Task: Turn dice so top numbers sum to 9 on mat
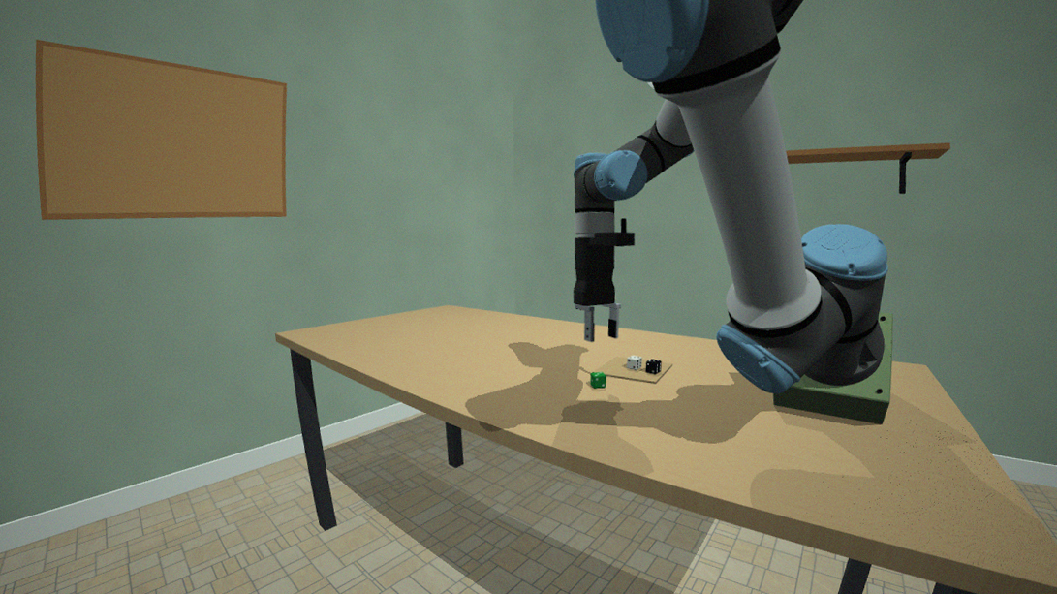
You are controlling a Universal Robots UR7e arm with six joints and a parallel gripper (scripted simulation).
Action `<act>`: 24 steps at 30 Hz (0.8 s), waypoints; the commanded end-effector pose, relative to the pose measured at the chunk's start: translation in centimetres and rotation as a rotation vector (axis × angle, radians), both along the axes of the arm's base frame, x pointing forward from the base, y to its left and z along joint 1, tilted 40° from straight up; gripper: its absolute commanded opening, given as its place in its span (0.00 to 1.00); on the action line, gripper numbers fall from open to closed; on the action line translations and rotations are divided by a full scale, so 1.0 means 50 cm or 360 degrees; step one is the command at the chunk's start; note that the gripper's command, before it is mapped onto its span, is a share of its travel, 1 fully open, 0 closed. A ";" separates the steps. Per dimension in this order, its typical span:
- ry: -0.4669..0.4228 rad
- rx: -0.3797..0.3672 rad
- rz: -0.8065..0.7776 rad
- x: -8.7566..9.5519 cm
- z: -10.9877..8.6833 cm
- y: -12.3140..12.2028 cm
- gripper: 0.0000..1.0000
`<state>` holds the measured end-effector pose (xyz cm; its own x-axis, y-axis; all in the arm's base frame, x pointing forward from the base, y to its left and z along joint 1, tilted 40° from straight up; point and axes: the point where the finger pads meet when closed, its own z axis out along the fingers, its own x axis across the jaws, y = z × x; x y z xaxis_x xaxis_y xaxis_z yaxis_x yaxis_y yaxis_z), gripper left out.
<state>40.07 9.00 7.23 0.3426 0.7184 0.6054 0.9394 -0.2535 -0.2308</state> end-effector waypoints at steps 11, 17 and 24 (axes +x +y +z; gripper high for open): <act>0.0382 -0.0019 -0.0457 0.004 -0.014 0.007 1.00; 0.0449 -0.0020 -0.0537 0.006 -0.017 0.009 1.00; 0.0474 -0.0020 -0.0566 0.006 -0.018 0.009 1.00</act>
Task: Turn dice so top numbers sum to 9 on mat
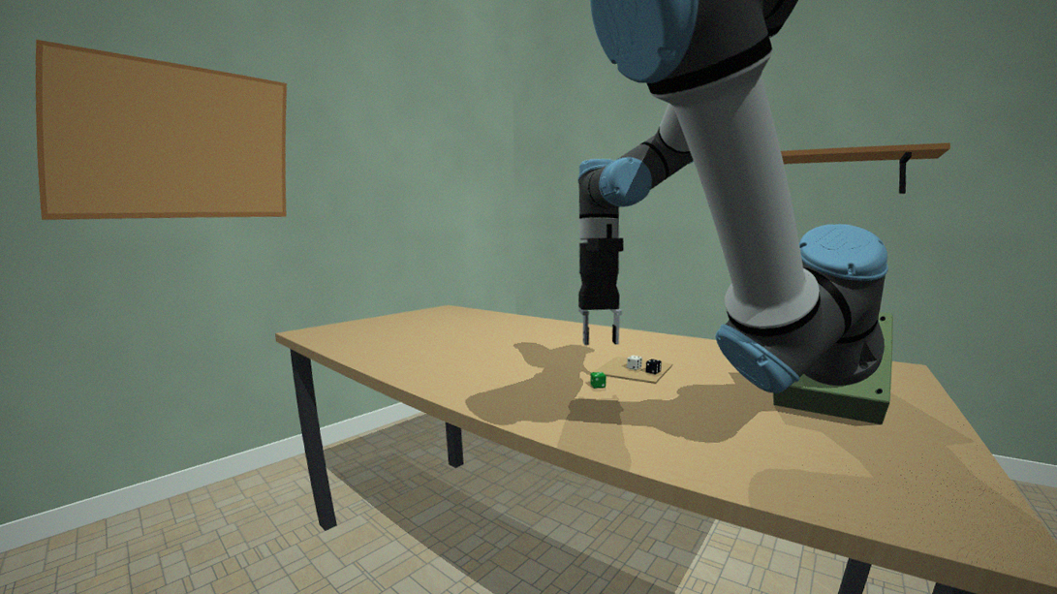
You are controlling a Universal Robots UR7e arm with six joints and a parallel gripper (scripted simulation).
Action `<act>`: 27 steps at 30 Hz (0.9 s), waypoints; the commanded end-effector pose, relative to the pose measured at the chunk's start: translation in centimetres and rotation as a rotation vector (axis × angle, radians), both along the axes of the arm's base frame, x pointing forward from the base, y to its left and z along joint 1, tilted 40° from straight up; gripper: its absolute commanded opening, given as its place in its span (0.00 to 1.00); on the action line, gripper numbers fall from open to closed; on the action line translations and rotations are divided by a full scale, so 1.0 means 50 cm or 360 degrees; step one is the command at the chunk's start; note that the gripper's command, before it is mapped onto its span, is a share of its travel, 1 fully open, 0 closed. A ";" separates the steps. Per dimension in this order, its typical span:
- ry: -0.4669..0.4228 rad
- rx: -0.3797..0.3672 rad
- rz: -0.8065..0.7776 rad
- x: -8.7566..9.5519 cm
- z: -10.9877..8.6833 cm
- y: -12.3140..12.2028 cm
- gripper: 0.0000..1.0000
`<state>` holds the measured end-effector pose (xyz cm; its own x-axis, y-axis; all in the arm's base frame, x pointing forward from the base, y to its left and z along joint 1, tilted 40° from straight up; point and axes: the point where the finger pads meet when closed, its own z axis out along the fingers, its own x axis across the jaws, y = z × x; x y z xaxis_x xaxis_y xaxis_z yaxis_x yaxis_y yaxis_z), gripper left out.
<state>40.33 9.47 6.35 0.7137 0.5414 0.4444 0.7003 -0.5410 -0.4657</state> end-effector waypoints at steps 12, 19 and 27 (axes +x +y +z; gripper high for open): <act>0.0017 -0.0004 -0.0024 0.001 0.000 0.000 0.79; 0.0017 -0.0004 -0.0024 0.001 0.000 0.000 0.79; 0.0017 -0.0004 -0.0024 0.001 0.000 0.000 0.79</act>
